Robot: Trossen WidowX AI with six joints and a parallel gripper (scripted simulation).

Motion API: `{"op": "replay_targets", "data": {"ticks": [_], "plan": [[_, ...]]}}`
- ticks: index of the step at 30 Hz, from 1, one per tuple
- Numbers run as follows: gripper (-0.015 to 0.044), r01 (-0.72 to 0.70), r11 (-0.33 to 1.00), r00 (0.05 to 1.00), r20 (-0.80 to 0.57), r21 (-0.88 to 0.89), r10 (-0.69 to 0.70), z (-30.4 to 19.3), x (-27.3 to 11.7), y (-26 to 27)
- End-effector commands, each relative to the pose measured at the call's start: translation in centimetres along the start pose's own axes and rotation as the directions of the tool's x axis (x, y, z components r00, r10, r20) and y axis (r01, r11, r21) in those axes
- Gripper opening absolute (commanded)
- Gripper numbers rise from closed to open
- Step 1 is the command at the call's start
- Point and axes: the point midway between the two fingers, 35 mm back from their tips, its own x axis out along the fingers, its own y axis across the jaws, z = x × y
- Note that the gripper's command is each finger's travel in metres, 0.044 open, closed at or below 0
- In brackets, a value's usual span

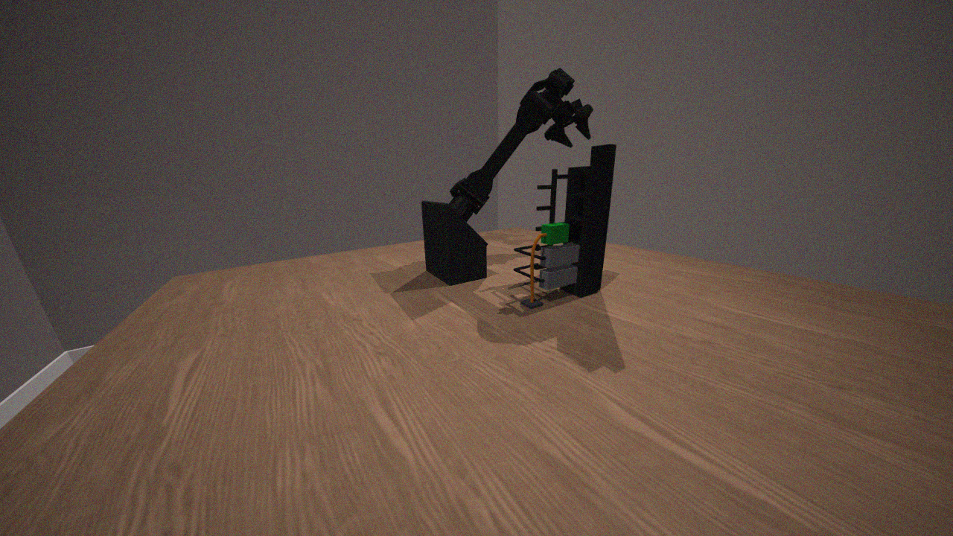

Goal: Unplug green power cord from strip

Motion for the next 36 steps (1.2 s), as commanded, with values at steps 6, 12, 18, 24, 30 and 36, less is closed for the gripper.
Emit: {"op": "replay_targets", "data": {"ticks": [6, 12, 18, 24, 30, 36], "plan": [[0.0243, -0.016, 0.997, 1.000, -0.013, -0.077, 0.015, -0.7, 0.3, 0.0], [0.0160, 0.045, 0.995, 0.997, -0.056, -0.084, -0.050, -2.1, 2.8, 0.0], [0.0160, 0.141, 0.987, 0.980, -0.134, -0.077, -0.150, -4.6, 7.0, -1.2], [0.0160, 0.234, 0.970, 0.945, -0.220, -0.058, -0.241, -7.3, 11.0, -3.6], [0.0160, 0.329, 0.944, 0.895, -0.312, -0.027, -0.320, -10.4, 14.3, -7.1], [0.0160, 0.421, 0.907, 0.834, -0.400, 0.012, -0.381, -13.6, 16.7, -11.3]]}}
